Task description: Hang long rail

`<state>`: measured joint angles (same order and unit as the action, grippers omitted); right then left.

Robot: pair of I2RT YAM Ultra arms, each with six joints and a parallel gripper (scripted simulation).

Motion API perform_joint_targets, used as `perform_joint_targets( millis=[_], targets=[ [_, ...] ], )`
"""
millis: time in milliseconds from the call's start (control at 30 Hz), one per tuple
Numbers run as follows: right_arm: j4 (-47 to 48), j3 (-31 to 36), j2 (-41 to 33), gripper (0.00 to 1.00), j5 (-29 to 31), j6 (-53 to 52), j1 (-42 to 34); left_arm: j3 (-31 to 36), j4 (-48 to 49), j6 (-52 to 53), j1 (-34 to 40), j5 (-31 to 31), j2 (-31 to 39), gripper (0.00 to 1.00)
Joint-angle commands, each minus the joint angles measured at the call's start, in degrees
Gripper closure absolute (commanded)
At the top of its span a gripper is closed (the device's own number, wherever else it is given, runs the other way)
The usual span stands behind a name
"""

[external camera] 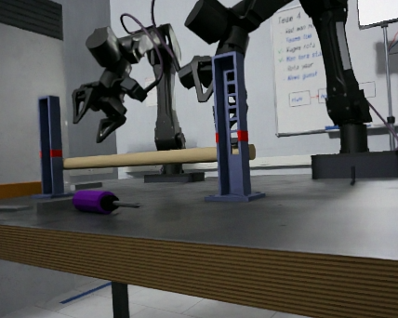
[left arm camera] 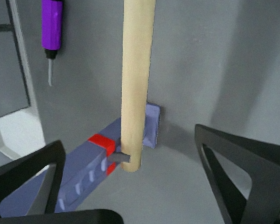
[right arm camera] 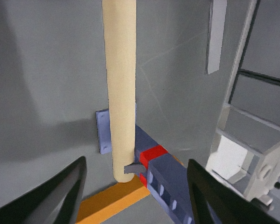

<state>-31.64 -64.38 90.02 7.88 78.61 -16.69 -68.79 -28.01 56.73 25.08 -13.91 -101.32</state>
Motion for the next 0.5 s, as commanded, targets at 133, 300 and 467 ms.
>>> perform_joint_targets(
  millis=[133, 300, 467],
  targets=[
    [0.2, -0.1, -0.2, 0.25, -0.2, -0.2, 0.0, -1.8, -3.2, -22.2, 0.3, 2.8, -1.6, 0.00],
    [0.2, -0.1, -0.2, 0.25, -0.2, -0.2, 0.0, -2.3, -4.5, -33.5, -0.4, 4.1, -1.8, 0.00],
    [0.2, -0.1, -0.2, 0.25, -0.2, -0.2, 0.0, -2.7, -5.5, -40.8, -0.8, 4.8, -1.3, 0.00]
  ],
)
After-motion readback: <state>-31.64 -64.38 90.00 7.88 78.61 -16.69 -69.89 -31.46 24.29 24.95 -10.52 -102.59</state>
